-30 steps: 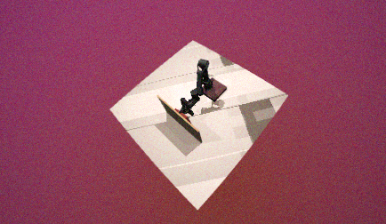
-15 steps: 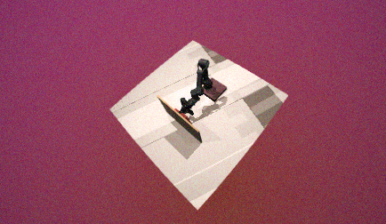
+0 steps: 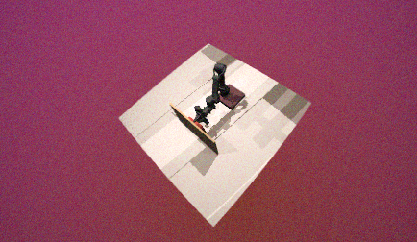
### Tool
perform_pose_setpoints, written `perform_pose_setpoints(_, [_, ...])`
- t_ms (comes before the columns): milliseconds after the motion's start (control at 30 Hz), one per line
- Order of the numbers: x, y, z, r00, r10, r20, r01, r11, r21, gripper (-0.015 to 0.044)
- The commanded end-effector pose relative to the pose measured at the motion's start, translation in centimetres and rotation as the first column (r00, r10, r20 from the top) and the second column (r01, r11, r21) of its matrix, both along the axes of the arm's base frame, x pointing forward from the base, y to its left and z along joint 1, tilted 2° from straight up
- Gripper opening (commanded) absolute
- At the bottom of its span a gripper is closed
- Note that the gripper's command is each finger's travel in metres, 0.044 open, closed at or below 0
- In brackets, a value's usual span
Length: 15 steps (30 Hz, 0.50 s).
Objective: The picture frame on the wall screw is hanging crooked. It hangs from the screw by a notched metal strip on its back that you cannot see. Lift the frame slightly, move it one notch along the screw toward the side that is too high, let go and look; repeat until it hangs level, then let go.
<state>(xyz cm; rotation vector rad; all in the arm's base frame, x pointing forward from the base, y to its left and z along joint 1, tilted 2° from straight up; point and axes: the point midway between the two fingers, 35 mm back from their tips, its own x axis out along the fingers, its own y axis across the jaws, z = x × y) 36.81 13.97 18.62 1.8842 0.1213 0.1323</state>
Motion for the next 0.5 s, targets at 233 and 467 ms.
perform_pose_setpoints(233, [0.01, -0.01, 0.41, 1.000, 0.003, 0.007, -0.003, 1.000, 0.005, 0.0000])
perform_pose_setpoints(467, [0.01, -0.04, 0.49, 1.000, 0.003, 0.007, -0.003, 1.000, 0.005, 0.0000])
